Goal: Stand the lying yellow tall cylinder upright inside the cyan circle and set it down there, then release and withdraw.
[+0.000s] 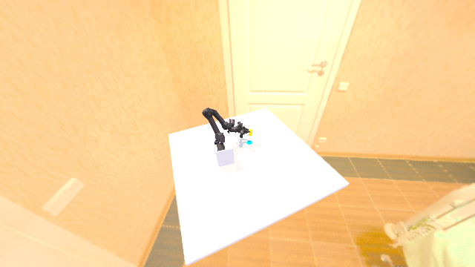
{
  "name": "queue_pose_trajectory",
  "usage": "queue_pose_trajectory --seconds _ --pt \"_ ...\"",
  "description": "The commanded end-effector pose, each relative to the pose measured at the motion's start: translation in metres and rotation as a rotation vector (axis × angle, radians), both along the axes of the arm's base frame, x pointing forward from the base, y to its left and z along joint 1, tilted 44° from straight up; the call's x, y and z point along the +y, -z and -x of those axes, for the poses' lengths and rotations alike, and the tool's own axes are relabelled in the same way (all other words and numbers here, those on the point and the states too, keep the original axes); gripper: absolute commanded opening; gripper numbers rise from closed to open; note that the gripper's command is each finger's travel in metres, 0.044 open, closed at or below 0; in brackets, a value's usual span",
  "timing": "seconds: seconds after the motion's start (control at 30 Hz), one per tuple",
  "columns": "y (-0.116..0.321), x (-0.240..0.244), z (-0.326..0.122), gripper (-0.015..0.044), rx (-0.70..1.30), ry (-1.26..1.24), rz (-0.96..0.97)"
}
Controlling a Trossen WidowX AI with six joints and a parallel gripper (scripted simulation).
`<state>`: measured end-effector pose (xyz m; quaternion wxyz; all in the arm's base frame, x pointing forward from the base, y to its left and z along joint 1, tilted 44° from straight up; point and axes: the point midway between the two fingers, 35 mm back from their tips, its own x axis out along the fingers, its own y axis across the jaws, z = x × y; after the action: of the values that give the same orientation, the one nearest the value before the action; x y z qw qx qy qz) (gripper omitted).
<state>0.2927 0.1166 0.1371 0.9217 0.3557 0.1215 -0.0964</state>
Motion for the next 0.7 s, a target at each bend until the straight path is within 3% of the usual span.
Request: queue_pose_trajectory --seconds 0.0,0.67 --pt "-0.0011 -0.0033 0.0041 0.0105 -0.025 0.023 -0.022" --pt "-0.0036 -0.0055 0.0084 0.0105 -0.056 0.044 -0.048"
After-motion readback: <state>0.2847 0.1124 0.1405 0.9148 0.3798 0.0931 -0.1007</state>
